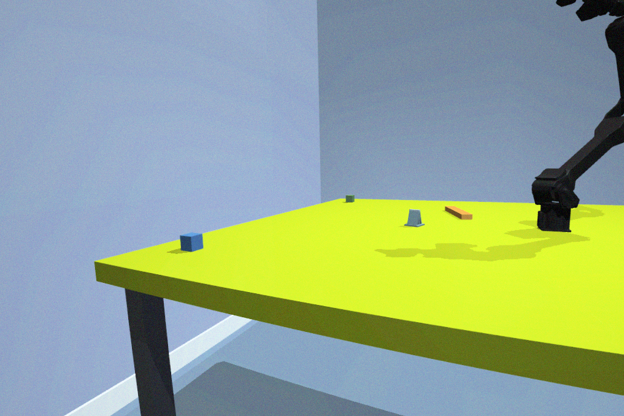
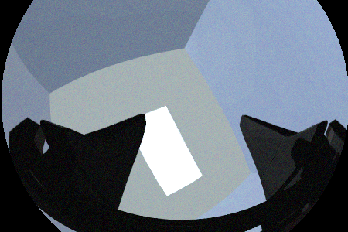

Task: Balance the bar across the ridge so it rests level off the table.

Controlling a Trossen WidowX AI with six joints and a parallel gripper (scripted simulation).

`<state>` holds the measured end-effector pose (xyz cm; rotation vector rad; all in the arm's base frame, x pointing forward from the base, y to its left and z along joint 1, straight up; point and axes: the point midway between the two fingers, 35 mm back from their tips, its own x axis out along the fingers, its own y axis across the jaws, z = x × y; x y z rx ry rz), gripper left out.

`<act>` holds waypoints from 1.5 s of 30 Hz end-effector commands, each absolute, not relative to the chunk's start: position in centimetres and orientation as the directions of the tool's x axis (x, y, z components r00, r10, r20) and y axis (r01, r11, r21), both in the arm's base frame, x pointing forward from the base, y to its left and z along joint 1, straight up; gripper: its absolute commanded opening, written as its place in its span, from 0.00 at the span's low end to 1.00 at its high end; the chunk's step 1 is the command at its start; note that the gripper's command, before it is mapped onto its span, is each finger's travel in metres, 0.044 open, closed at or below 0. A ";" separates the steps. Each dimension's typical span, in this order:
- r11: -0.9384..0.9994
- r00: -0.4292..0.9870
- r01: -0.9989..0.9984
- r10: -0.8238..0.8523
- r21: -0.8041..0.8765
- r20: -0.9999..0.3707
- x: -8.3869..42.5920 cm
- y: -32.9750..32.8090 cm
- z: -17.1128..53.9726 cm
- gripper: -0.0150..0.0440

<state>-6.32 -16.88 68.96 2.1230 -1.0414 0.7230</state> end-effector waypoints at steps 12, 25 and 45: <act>-0.253 0.626 -0.780 -0.326 0.572 0.709 0.7 -9.6 69.6 0.79; 0.115 0.791 -0.532 -0.286 0.839 0.541 12.3 -4.2 66.7 0.79; 0.451 0.916 0.079 -0.385 0.889 0.113 28.0 -5.7 55.7 0.79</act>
